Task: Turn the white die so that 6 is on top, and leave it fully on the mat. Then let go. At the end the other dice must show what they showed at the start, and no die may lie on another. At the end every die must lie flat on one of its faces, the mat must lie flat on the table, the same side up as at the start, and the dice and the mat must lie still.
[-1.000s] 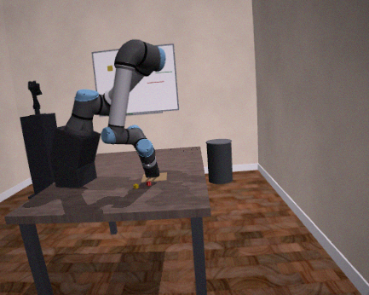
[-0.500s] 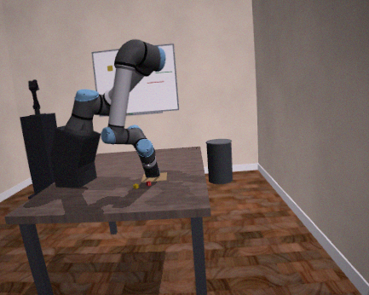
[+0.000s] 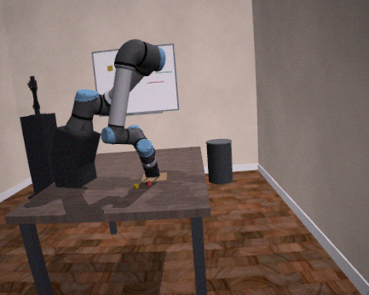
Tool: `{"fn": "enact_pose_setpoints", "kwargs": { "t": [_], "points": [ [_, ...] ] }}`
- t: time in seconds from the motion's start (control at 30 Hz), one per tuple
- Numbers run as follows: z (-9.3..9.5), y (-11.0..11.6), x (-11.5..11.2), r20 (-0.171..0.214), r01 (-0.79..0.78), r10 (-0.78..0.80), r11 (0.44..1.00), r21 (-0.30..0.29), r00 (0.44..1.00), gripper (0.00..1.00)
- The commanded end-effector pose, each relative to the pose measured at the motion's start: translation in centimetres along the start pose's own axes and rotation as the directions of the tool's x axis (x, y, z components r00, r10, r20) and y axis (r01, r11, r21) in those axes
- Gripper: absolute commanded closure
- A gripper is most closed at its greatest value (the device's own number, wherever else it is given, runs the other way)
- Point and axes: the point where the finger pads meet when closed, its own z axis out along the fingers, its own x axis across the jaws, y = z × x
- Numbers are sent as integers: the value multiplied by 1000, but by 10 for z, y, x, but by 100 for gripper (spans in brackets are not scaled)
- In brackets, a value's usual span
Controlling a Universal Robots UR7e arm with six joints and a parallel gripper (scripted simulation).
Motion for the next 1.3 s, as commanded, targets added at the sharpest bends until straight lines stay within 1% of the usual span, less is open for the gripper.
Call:
{"fn": "enact_pose_setpoints", "kwargs": {
  "t": [0.0,0.3,0.37,0.6,0.77,0.87,1.27],
  "points": [
    [-3,-2,0,-1,1,-1,1000,-1,1000,0],
    [-20,-20,0,-1,1,-1,1000,-1,1000,0],
    [-20,-20,0,-1,1,-1,1000,-1,1000,0],
    [-37,-37,0,-1,1,-1,1000,-1,1000,0],
    [-45,-45,0,-1,1,-1,1000,-1,1000,0],
    [-48,-48,0,-1,1,-1,1000,-1,1000,0],
    [-49,-49,0,1,1,-1,1000,-9,1000,0]
  ]
}}
